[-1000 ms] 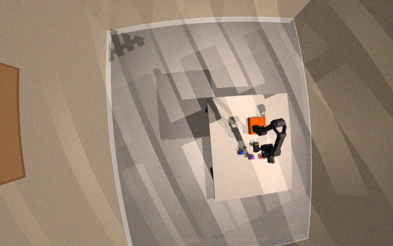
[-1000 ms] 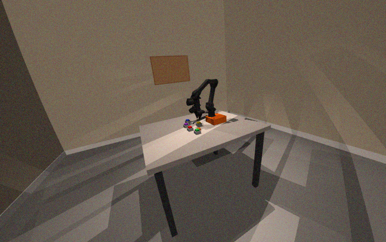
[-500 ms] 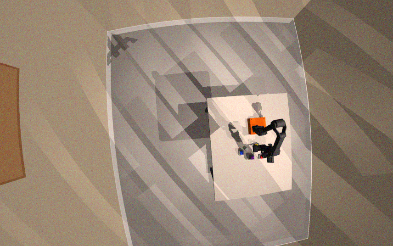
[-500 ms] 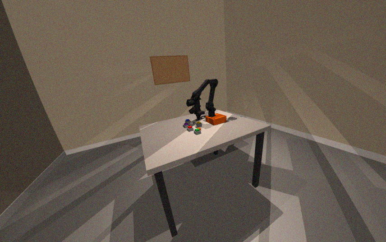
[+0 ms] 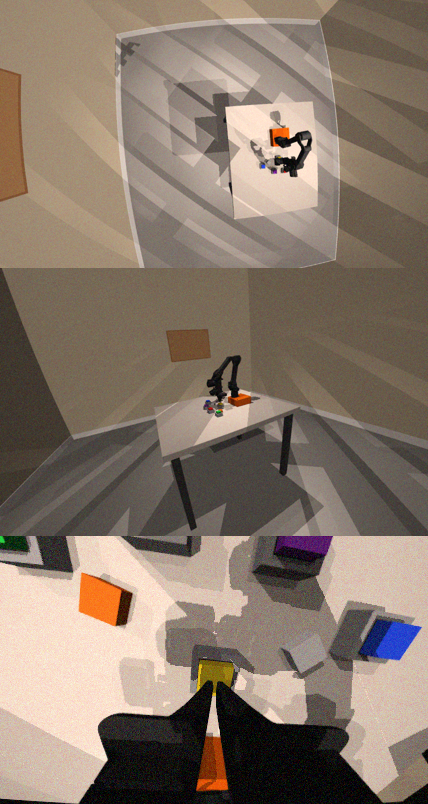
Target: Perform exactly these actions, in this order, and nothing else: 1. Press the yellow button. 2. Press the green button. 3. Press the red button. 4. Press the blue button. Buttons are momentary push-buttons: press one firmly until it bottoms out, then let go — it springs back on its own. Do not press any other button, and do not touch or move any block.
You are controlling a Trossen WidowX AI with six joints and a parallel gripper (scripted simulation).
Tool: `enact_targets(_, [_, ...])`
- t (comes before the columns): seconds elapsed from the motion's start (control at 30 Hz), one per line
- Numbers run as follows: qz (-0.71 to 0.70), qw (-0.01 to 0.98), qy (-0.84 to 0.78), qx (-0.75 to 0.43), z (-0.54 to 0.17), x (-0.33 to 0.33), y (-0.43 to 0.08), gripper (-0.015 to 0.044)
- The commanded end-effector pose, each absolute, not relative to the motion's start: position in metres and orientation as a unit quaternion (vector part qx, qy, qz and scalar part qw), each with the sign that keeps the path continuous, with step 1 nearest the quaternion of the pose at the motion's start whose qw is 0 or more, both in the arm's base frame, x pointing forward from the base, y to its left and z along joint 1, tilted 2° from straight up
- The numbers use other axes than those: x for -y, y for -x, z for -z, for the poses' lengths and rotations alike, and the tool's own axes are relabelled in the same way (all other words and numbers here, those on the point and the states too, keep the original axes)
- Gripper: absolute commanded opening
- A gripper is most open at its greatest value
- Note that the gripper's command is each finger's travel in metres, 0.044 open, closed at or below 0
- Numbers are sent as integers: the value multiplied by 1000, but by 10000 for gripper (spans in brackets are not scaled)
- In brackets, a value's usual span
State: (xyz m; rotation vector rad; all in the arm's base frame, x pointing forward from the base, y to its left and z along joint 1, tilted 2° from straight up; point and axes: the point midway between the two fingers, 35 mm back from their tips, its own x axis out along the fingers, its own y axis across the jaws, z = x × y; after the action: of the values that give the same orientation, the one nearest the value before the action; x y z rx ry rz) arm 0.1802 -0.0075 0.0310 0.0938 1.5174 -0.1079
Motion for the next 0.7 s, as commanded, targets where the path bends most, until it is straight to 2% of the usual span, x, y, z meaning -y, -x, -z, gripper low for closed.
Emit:
enact_targets(0.0, [50, 720, -39, -691, -21, 9, -178, 20])
enact_targets(0.67, [50, 720, -39, -691, -11, 9, -178, 20])
